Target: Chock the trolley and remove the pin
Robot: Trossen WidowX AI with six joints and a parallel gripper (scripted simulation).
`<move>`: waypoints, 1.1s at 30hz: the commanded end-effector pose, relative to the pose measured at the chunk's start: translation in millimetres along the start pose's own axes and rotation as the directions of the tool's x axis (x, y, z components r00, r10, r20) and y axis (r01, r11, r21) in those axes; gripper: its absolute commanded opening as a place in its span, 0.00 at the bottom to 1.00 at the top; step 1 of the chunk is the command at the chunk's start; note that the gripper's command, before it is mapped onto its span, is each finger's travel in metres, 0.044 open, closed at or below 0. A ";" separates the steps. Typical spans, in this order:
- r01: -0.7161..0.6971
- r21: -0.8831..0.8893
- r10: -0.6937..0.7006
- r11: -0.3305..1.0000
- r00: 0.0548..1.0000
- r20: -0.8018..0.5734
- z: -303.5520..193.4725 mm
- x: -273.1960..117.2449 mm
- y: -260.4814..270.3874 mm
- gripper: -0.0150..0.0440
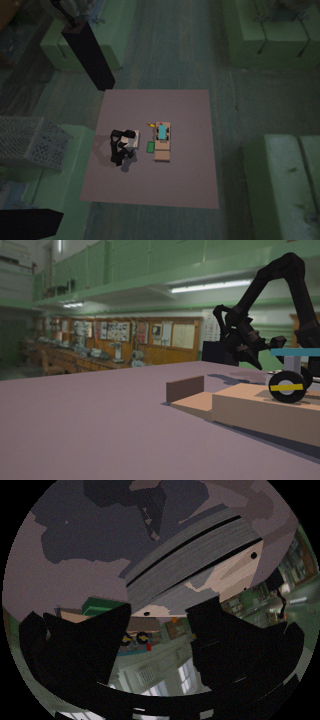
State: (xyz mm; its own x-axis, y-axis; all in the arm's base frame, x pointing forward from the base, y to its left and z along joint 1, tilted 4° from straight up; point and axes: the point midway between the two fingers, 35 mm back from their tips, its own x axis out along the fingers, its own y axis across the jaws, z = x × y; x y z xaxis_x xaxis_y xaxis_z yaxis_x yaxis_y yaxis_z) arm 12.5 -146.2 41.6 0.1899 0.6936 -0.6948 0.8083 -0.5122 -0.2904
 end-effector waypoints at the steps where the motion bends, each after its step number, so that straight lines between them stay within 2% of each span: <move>1: 0.002 0.000 -0.002 1.000 1.000 0.003 -0.3 0.0 0.5 0.89; 8: 0.075 -0.007 -0.074 0.997 0.991 0.107 -11.3 1.9 19.2 0.58; 21: 0.175 -0.025 -0.157 0.984 0.932 0.326 -42.0 12.2 54.6 0.58; 33: 0.207 -0.050 -0.155 0.977 0.851 0.502 -78.1 30.3 80.3 0.58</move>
State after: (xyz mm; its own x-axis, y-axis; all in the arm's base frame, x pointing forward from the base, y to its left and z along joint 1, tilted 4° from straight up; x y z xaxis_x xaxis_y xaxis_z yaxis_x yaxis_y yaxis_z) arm 115.0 -131.0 46.5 -0.2270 0.4611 -0.8578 0.8527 -0.3315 -0.4038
